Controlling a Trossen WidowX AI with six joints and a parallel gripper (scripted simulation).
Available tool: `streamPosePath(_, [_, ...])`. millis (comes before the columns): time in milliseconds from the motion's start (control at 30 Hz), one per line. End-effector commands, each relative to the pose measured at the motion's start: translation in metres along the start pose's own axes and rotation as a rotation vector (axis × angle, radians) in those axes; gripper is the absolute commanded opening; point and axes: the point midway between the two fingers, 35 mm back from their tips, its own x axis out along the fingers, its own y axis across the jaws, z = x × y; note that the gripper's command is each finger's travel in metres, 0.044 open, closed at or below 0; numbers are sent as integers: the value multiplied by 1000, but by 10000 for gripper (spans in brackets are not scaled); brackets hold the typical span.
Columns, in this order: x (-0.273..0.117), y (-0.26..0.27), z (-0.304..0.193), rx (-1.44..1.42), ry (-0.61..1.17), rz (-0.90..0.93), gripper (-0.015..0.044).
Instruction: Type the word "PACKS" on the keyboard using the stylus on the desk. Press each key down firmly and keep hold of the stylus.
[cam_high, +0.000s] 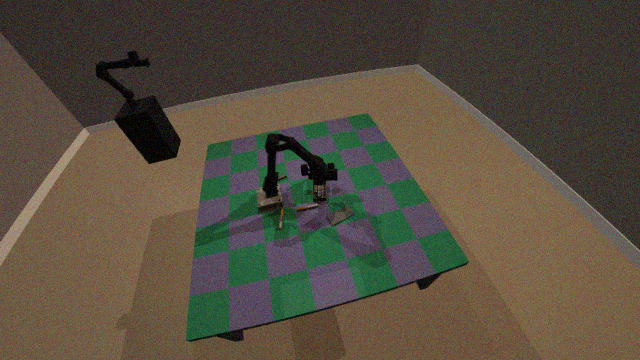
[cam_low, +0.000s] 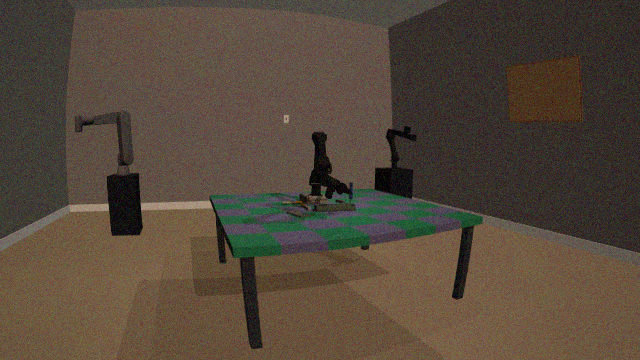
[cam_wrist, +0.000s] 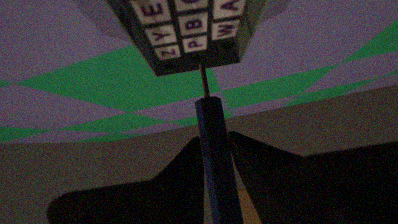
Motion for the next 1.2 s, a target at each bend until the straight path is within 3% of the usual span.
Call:
streamPosePath(0, [-9,2,-15,-10,1,8,81])
streamPosePath(300, [-8,2,-14,-12,-1,7,65])
streamPosePath(400, [-12,-1,-12,-12,-3,7,0])
streamPosePath(667, [-37,-19,-2,-8,-3,5,0])
streamPosePath(1100, [-27,-20,15,-8,-3,5,0])
streamPosePath(1167, [-27,-19,17,-8,-3,5,53])
